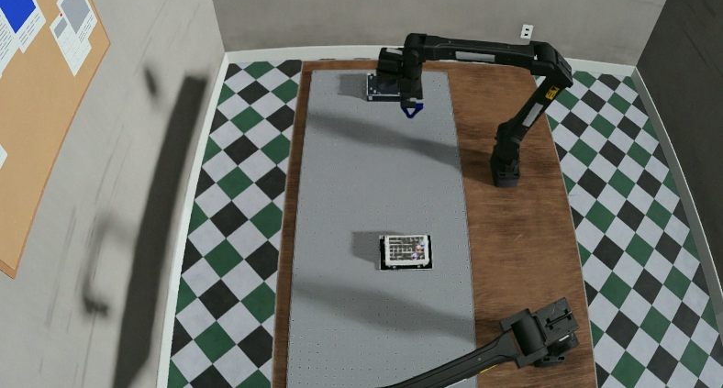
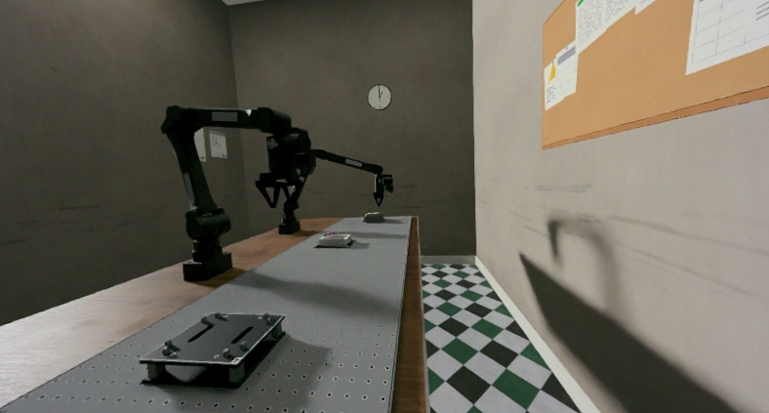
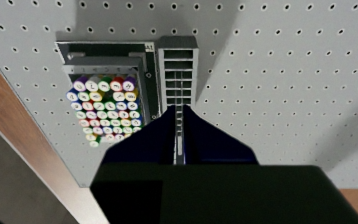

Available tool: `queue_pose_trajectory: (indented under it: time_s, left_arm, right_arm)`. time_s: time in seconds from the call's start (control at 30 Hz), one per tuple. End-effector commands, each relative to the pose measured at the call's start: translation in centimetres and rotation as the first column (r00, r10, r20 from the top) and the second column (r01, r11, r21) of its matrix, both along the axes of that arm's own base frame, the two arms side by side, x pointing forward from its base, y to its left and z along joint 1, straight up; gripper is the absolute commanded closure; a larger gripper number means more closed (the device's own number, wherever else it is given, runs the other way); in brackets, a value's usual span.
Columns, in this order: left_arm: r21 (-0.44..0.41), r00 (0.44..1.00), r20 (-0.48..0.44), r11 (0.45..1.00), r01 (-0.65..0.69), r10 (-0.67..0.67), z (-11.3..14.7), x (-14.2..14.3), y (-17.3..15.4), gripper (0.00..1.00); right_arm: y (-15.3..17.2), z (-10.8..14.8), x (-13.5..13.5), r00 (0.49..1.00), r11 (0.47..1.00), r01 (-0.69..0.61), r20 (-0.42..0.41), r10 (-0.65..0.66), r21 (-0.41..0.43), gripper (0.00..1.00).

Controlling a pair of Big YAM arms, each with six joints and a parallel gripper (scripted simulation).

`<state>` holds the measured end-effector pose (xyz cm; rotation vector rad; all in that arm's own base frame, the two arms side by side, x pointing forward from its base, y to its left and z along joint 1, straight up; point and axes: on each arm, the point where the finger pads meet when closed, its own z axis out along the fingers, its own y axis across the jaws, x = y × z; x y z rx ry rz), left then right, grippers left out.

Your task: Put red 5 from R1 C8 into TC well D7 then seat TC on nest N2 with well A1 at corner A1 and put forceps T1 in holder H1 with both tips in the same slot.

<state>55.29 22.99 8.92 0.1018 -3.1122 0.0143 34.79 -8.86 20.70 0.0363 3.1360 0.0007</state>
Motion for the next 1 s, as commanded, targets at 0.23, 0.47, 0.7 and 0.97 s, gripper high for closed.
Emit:
queue_pose_trajectory:
  time_s: [0.23, 0.47, 0.7, 0.97]
  left_arm:
    - [-0.001, 1.0, 0.002, 1.0, -0.002, 0.002, -0.83, 0.09, 0.69, 0.93]
    - [-0.004, 1.0, -0.004, 1.0, -0.002, 0.002, -1.4, -0.03, 0.64, 0.93]
    - [-0.005, 1.0, -0.006, 1.0, -0.002, 0.002, -1.54, -0.11, 0.61, 0.93]
    - [0.002, 1.0, 0.009, 1.0, -0.001, 0.001, -1.24, 0.48, 0.85, 0.93]
  right_arm:
    - [-0.26, 1.14, 0.9, 1.0, 1.0, 0.002, 0.029, -0.002, -0.009, 0.0]
    - [-0.26, 1.14, 0.9, 1.0, 1.0, 0.002, 0.029, -0.002, -0.009, 0.0]
    - [-0.26, 1.14, 0.9, 1.0, 1.0, 0.002, 0.029, -0.002, -0.009, 0.0]
    - [-0.26, 1.14, 0.9, 1.0, 1.0, 0.002, 0.029, -0.002, -0.009, 0.0]
